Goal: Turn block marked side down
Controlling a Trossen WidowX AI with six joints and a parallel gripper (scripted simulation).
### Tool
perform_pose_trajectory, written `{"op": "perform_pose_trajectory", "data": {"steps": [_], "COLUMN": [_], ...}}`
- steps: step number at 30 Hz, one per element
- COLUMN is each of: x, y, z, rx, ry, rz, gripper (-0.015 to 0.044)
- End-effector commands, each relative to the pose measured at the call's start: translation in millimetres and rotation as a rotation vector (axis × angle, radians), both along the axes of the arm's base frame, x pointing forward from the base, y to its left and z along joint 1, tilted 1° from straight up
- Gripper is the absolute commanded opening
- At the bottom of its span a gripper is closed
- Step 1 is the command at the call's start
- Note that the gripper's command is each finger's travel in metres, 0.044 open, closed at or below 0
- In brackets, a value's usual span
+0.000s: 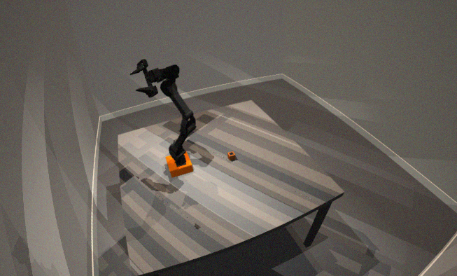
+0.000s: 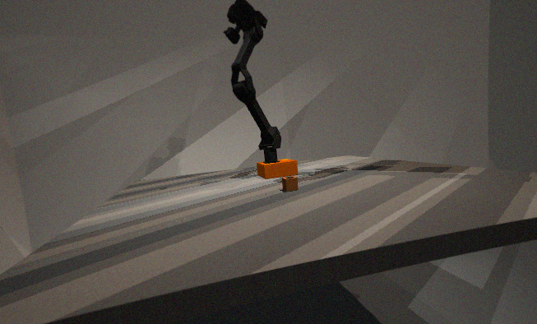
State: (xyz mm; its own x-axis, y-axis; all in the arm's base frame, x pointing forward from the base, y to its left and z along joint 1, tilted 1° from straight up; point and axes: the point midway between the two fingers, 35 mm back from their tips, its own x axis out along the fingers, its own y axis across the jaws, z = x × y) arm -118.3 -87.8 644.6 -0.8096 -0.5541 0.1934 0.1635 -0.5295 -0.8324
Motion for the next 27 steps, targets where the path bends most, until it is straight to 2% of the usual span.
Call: {"op": "perform_pose_trajectory", "data": {"steps": [1,6,15,22,27], "x": [-0.6,-19.0,-46.9,-39.8,-18.4], "y": [0.8,31.3,141.0,209.9,282.1], "z": [0.1,1.4,-0.6,-6.9,-24.9], "rx": [-0.003,-0.093,-0.39,-0.567,-0.726], "ry": [0.0,-0.013,-0.011,0.03,0.068], "rz": [-0.003,-0.101,-0.422,-0.624,-0.827], "gripper": [0.0426,0.044,0.044,0.044,0.044]}}
